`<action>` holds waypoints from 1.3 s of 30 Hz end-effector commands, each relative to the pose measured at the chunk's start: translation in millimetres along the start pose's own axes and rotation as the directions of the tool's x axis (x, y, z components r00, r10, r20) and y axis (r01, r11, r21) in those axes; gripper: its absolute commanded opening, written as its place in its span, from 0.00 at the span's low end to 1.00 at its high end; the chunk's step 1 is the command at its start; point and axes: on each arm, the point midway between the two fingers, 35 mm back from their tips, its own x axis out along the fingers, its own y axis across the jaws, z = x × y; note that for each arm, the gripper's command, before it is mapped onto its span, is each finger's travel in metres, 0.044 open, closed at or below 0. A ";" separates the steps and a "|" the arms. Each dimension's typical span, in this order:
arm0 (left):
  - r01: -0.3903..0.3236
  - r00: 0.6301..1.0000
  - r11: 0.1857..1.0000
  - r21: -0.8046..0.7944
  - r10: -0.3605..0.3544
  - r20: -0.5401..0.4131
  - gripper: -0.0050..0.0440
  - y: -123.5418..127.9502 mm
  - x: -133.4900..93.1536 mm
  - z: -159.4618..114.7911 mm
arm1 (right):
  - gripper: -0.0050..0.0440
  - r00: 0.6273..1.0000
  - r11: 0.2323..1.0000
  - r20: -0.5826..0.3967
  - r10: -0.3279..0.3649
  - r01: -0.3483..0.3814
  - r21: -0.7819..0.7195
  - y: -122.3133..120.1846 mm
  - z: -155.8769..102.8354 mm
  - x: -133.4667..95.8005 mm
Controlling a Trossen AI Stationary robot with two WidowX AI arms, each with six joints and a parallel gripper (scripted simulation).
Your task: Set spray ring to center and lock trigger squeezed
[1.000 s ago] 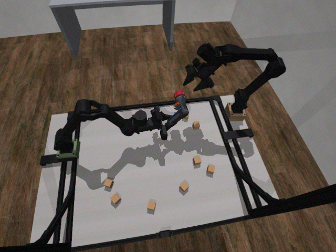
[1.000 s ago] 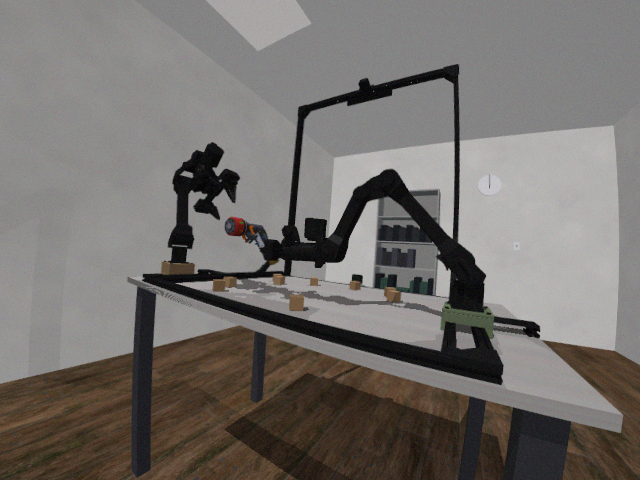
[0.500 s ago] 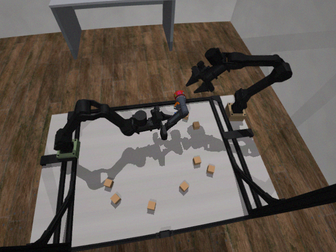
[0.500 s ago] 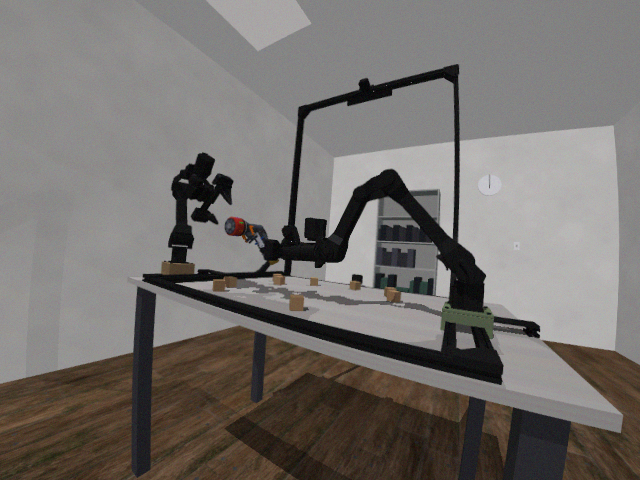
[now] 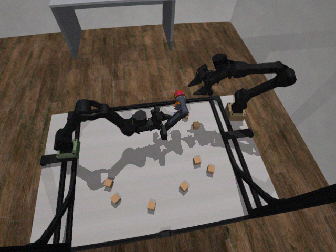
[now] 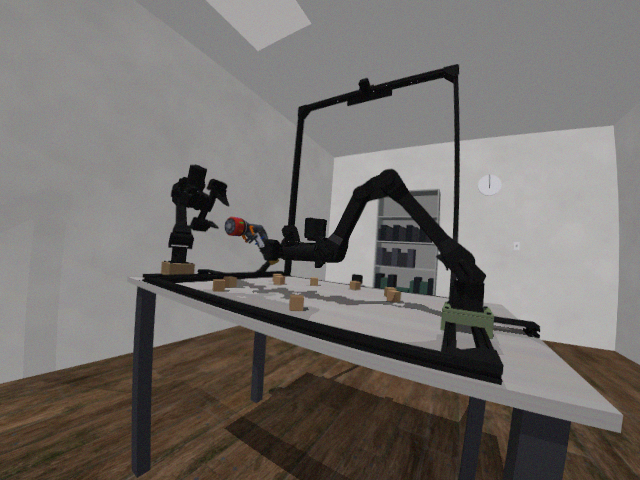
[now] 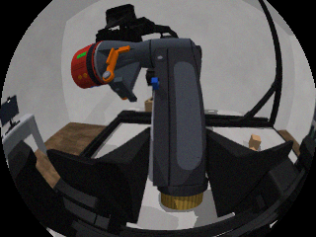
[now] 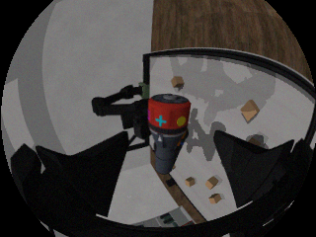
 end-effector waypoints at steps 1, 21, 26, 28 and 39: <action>-0.003 1.000 1.000 0.005 0.003 0.029 0.10 0.4 1.4 10.3 | 0.92 0.998 0.998 -0.002 0.056 -0.056 0.006 -10.6 -1.2 0.6; -0.003 1.000 1.000 0.005 0.003 0.029 0.10 0.4 1.4 10.3 | 0.92 0.957 0.957 0.007 0.290 -0.290 -0.004 -35.8 -1.9 7.1; -0.003 1.000 1.000 0.005 0.003 0.029 0.10 0.4 1.4 10.3 | 0.92 0.943 0.943 0.008 0.333 -0.333 -0.005 -40.6 -2.2 8.7; -0.003 1.000 1.000 0.005 0.003 0.029 0.10 0.4 1.4 10.3 | 0.92 0.942 0.942 0.008 0.336 -0.336 -0.005 -40.8 -2.3 9.2; -0.003 1.000 1.000 0.005 0.003 0.029 0.10 0.4 1.4 10.3 | 0.92 0.939 0.939 0.008 0.343 -0.343 -0.007 -34.2 -1.8 23.5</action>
